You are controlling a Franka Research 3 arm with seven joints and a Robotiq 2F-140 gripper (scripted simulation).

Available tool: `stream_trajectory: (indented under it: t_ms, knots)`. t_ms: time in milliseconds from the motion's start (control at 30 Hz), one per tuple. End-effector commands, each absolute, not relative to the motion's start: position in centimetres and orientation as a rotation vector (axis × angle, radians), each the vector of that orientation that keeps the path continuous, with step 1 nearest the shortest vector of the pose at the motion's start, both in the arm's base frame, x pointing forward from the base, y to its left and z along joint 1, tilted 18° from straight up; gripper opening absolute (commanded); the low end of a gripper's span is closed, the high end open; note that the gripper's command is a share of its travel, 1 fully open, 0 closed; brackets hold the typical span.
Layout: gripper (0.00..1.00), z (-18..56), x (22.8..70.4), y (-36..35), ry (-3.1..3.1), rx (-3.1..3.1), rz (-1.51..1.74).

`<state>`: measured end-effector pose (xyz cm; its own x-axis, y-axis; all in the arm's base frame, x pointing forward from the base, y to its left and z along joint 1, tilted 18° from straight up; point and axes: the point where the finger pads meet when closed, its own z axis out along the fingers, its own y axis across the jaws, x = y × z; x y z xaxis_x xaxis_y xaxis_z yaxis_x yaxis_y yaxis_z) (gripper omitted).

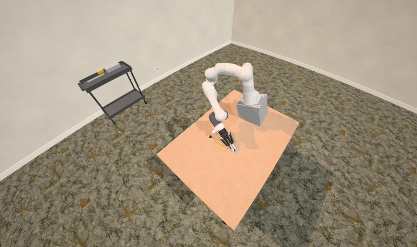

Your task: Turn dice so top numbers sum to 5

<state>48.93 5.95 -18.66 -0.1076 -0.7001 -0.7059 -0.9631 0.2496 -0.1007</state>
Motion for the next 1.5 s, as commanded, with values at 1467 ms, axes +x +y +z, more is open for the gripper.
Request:
stream_trajectory:
  t_ms: [1467]
  knots:
    - [0.14,-18.89,48.8,6.04,1.866,-1.524,0.52]
